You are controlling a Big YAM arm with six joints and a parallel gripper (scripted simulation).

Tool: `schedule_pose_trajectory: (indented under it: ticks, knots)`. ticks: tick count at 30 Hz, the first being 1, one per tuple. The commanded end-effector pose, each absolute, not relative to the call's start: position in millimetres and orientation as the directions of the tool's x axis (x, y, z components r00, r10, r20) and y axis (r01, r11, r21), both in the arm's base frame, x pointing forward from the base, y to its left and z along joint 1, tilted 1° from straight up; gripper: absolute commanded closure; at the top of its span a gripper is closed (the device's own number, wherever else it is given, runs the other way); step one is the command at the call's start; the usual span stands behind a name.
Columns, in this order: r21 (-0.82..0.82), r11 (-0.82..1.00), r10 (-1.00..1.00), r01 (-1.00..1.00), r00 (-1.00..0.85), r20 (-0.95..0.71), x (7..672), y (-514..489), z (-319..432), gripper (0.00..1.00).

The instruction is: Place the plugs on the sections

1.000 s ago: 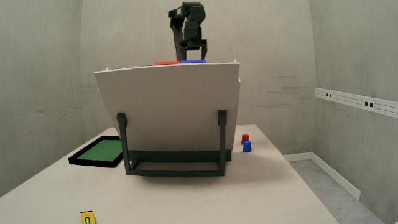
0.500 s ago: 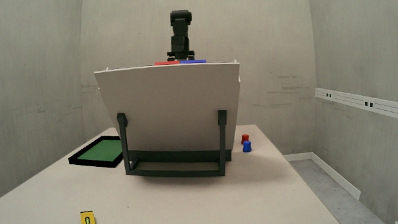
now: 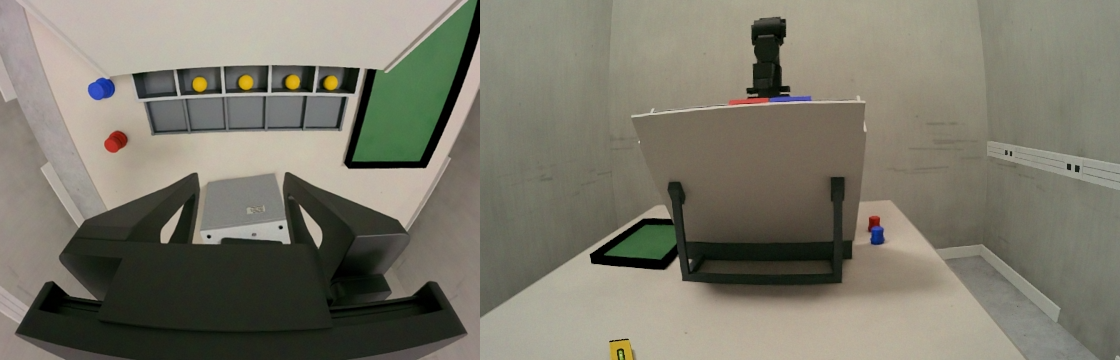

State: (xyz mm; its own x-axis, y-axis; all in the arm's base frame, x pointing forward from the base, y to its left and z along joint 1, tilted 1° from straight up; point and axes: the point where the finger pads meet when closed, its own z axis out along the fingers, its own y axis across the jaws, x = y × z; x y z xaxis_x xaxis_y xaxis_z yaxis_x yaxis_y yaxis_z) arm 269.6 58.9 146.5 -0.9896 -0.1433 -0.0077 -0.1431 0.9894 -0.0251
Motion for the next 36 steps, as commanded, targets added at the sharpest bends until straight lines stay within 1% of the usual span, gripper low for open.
schedule_pose_trajectory:
  ticks: [1, 22, 23, 36]
  knots:
    - [-0.023, 0.990, -0.140, -0.139, -0.989, -0.042, 279.3, 63.3, 155.3, 0.41]
    - [-0.025, 0.990, -0.142, -0.142, -0.990, -0.021, 273.2, 59.6, 149.8, 0.41]
    - [-0.025, 0.990, -0.142, -0.142, -0.990, -0.021, 273.2, 59.6, 149.8, 0.13]
    - [-0.025, 0.990, -0.142, -0.142, -0.990, -0.021, 273.2, 59.6, 149.8, 0.13]
